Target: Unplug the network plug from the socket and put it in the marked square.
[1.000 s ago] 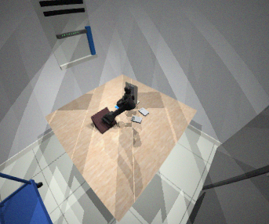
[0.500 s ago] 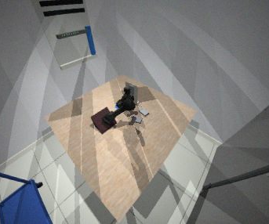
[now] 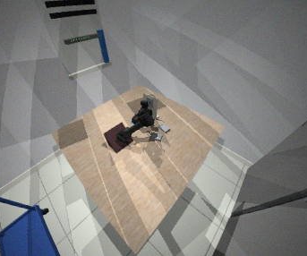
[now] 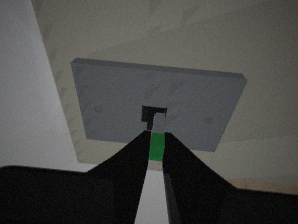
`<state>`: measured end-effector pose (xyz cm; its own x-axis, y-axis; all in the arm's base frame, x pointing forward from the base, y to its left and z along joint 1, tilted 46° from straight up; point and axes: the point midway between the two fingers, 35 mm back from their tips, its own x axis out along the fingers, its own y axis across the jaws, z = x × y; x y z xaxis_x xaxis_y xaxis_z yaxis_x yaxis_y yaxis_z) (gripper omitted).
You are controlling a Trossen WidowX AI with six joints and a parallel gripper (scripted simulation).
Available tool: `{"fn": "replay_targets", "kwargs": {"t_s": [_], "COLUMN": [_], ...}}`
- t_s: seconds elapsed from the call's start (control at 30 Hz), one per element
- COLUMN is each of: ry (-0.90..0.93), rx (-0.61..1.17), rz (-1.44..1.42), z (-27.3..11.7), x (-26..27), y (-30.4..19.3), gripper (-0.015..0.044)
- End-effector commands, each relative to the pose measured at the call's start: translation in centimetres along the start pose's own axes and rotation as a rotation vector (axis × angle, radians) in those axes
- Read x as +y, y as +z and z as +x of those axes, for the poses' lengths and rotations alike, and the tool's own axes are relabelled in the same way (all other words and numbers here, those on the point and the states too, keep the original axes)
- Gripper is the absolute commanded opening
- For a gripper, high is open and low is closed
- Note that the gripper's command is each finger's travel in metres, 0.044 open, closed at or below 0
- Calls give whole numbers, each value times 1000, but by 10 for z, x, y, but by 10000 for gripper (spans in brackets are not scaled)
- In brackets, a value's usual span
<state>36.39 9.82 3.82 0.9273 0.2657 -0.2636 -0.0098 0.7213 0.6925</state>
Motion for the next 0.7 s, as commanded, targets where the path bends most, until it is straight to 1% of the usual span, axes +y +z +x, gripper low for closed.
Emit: {"fn": "replay_targets", "kwargs": {"t_s": [0.0, 0.67], "ry": [-2, -2], "rx": [0, 0], "rz": [-1, -1], "z": [-4, -16], "x": [0, 0], "y": [-1, -4], "gripper": [0, 0]}}
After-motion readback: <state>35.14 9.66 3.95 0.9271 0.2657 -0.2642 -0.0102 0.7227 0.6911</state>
